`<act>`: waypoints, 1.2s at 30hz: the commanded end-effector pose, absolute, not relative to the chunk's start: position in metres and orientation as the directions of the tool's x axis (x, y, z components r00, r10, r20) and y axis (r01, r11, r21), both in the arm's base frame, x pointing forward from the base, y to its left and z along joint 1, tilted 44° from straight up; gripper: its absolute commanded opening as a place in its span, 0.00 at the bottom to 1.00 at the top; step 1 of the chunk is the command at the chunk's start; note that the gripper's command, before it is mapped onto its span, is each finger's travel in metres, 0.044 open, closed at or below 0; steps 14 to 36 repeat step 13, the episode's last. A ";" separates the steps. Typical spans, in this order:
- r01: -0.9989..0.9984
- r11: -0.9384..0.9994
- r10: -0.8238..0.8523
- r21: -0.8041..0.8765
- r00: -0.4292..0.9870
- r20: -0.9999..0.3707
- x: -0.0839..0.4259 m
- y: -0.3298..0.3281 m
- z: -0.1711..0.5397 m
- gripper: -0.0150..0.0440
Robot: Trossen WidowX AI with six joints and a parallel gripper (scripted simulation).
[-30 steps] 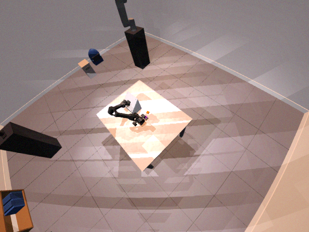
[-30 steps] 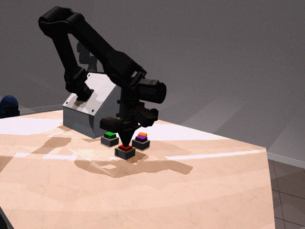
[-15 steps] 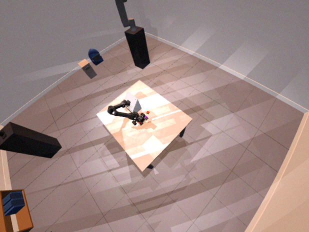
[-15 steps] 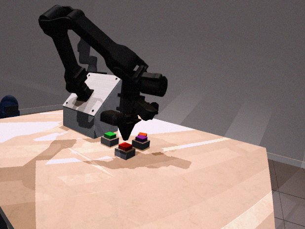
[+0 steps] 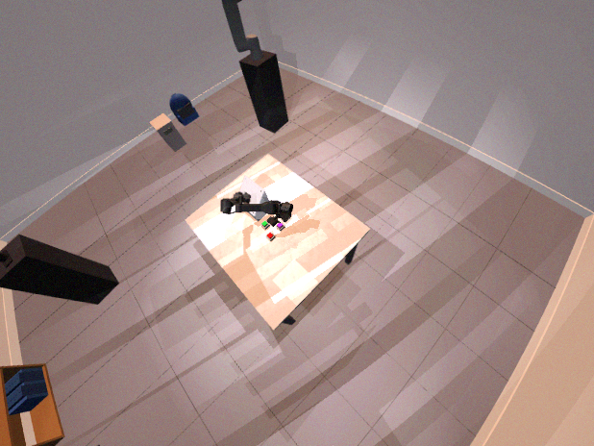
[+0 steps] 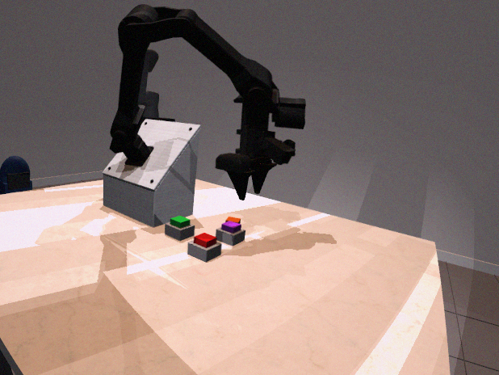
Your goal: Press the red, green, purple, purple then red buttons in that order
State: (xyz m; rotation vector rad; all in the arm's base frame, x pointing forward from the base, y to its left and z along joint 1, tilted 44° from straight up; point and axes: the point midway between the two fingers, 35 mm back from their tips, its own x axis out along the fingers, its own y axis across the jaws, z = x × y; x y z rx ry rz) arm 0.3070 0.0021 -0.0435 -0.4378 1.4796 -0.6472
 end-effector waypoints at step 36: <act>0.122 0.717 -0.686 -0.686 -0.055 -0.726 0.266 0.124 -0.120 0.93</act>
